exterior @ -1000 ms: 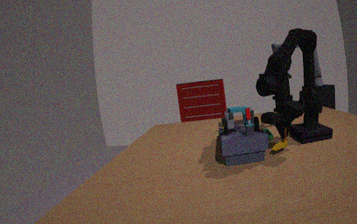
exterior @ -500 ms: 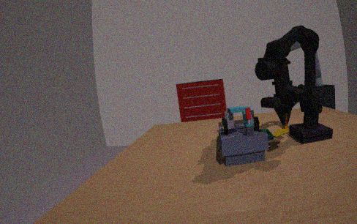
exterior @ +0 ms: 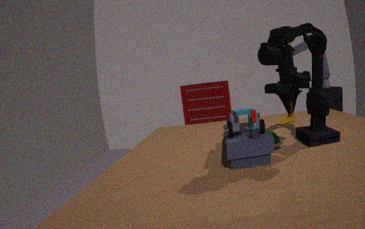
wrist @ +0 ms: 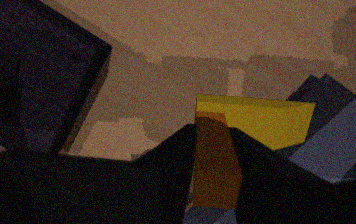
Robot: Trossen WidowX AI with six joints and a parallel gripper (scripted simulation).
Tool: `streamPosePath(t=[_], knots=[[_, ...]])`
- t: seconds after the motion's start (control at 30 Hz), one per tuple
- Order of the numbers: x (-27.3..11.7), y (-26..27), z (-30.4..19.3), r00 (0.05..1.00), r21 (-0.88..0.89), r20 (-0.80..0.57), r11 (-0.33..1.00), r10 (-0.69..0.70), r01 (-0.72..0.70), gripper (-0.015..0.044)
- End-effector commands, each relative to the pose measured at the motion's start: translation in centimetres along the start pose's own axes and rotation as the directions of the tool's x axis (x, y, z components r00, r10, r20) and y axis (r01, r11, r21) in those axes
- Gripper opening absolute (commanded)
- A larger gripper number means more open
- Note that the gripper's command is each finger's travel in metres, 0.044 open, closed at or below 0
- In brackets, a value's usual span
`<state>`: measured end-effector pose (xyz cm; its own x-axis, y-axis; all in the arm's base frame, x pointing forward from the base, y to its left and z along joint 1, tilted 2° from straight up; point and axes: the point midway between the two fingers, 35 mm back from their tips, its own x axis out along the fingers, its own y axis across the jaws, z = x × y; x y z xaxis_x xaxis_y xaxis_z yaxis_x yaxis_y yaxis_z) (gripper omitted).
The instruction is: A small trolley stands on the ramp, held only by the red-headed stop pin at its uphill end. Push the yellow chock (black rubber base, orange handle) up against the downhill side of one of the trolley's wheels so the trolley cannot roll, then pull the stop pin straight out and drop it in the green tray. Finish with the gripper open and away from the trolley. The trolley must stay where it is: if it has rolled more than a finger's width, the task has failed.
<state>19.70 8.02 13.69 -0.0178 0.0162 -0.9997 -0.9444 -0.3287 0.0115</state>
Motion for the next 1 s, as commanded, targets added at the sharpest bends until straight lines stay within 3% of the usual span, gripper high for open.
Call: streamPosePath(t=[0.0, 0.43, 0.97], knots=[[-1.4, -0.2, -0.1, 1.0, -0.001, -0.005, 1.0, -0.007, 0.007, 0.0], [-3.0, -0.5, -0.2, 1.0, 0.022, -0.005, 1.0, -0.007, 0.007, 0.0], [-3.0, -0.5, -0.2, 1.0, 0.527, -0.004, 0.85, -0.009, 0.01, 0.0]])
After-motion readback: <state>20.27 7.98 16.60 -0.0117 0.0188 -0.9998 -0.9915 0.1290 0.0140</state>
